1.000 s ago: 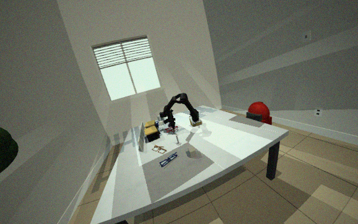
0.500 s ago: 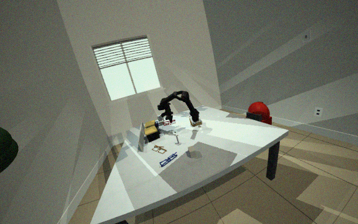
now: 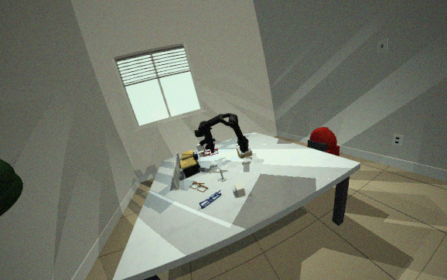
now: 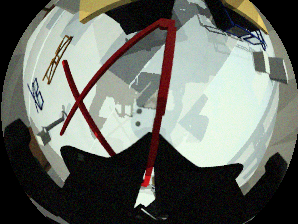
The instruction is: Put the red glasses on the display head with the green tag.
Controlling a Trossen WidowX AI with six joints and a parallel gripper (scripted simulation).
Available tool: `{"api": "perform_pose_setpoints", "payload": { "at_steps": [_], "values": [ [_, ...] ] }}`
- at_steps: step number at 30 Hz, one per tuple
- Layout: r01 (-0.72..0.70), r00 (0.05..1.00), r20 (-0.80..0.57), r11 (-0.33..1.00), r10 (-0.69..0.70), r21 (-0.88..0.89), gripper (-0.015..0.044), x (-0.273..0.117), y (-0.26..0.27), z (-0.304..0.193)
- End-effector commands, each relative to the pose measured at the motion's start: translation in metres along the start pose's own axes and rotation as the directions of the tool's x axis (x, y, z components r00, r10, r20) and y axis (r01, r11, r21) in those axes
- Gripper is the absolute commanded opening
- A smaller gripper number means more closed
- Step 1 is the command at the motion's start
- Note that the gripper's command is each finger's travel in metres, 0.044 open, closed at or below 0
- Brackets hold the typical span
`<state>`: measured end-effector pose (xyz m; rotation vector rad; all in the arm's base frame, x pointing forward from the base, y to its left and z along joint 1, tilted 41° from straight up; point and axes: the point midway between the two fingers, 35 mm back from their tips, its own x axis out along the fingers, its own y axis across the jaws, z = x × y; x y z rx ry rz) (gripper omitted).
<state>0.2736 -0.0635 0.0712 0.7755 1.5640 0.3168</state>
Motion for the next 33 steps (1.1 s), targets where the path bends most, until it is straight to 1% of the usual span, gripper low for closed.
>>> {"api": "perform_pose_setpoints", "payload": {
  "at_steps": [1,11,22,29,33],
  "values": [
    [0.007,1.0,0.014,1.0,-0.007,-0.003,0.0,-0.004,0.028,-0.001],
    [0.015,1.0,0.022,1.0,-0.015,-0.002,0.0,-0.005,0.096,-0.019],
    [-0.003,1.0,0.02,1.0,0.003,-0.006,0.0,-0.005,0.164,-0.059],
    [-0.027,1.0,0.008,1.0,0.027,-0.009,0.0,-0.007,0.2,-0.094],
    [-0.033,0.999,0.004,0.999,0.033,-0.009,0.0,-0.007,0.207,-0.102]
  ]
}}
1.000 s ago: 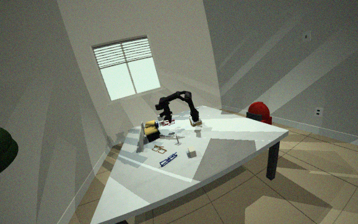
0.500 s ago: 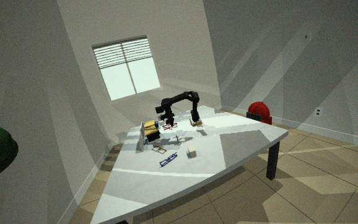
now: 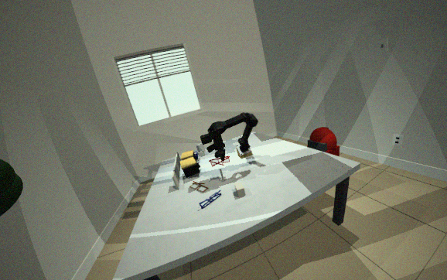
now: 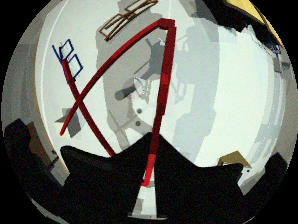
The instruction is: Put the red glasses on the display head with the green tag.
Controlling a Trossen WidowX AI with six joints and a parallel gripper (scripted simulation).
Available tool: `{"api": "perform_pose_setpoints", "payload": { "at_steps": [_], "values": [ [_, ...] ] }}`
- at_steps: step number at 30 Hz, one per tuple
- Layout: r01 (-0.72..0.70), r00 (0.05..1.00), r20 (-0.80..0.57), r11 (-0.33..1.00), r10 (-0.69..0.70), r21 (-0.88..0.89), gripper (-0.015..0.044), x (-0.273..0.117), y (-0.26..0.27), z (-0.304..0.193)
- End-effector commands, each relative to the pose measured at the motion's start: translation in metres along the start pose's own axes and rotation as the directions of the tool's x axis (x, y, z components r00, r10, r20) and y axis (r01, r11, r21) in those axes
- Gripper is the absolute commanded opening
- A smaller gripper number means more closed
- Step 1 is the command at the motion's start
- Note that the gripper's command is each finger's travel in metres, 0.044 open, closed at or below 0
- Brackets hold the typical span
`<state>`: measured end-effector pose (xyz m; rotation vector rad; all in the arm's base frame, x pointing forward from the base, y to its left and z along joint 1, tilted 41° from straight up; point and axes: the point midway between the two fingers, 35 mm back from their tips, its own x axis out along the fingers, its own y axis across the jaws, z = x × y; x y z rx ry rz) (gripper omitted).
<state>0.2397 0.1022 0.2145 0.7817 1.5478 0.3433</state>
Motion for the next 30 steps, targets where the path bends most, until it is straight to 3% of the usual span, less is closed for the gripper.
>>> {"api": "perform_pose_setpoints", "payload": {
  "at_steps": [1,8,21,30],
  "values": [
    [-0.01,1.0,0.0,1.0,0.01,0.007,0.0,-0.002,0.007,-0.007],
    [-0.009,1.0,0.0,1.0,0.009,0.006,0.0,0.005,0.007,-0.006],
    [-0.014,1.0,0.0,1.0,0.014,0.006,0.0,0.057,0.008,-0.007],
    [-0.014,1.0,0.0,1.0,0.014,0.006,0.0,0.058,0.005,-0.01]
  ]
}}
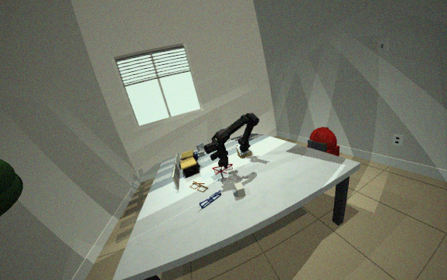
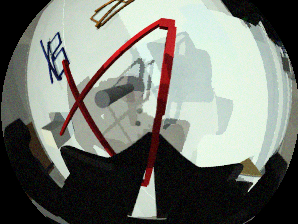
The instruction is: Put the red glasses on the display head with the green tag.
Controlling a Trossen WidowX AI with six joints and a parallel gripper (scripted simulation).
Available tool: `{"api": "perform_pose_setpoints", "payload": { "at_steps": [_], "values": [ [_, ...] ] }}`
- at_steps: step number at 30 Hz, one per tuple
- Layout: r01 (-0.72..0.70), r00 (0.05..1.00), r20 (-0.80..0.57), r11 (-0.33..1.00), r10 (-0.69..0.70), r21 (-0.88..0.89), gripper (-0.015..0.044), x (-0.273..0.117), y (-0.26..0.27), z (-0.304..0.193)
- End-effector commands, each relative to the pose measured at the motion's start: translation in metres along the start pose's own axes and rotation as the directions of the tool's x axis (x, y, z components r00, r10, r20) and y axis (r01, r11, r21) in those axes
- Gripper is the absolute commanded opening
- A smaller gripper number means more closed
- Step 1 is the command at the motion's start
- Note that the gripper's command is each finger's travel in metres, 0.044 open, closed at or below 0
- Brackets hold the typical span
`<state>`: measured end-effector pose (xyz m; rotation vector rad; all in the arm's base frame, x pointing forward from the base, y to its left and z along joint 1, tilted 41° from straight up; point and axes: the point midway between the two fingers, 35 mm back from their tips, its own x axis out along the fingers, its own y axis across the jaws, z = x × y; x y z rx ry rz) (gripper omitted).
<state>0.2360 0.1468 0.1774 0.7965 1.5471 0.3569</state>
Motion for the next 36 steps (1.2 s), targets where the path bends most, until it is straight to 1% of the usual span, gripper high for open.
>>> {"api": "perform_pose_setpoints", "payload": {
  "at_steps": [1,36],
  "values": [
    [0.004,1.0,0.005,1.0,-0.004,0.004,0.0,0.001,-0.004,-0.003],
    [0.004,1.0,0.004,1.0,-0.004,0.005,0.0,0.001,-0.019,-0.018]
  ]
}}
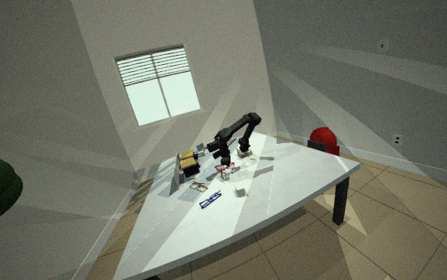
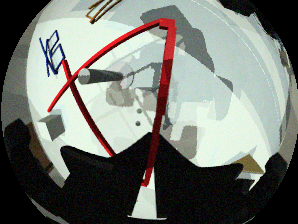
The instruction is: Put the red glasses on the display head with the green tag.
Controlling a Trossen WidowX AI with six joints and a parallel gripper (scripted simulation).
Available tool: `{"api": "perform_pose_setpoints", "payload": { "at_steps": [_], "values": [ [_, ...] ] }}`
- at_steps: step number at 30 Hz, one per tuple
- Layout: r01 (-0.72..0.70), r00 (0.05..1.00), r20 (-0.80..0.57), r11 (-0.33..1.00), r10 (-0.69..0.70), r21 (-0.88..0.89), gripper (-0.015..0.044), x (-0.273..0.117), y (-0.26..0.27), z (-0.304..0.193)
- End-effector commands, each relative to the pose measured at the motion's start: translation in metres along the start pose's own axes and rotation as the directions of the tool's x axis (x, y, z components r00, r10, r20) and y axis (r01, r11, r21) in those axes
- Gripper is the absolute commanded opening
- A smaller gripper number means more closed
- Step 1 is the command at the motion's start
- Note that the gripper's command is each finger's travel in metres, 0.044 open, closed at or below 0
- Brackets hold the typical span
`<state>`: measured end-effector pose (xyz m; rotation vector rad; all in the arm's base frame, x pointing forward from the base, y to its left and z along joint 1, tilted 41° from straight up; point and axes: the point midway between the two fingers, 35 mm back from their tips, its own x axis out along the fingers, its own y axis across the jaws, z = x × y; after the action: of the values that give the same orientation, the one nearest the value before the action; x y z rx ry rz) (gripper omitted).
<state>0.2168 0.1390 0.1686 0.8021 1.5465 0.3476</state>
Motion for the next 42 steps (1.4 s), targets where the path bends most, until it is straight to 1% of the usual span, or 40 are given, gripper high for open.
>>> {"api": "perform_pose_setpoints", "payload": {
  "at_steps": [1,42],
  "values": [
    [0.003,1.0,0.0,1.0,-0.003,-0.004,0.0,0.0,-0.003,-0.003],
    [0.003,1.0,-0.001,1.0,-0.003,-0.003,0.0,0.0,-0.014,-0.025]
  ]
}}
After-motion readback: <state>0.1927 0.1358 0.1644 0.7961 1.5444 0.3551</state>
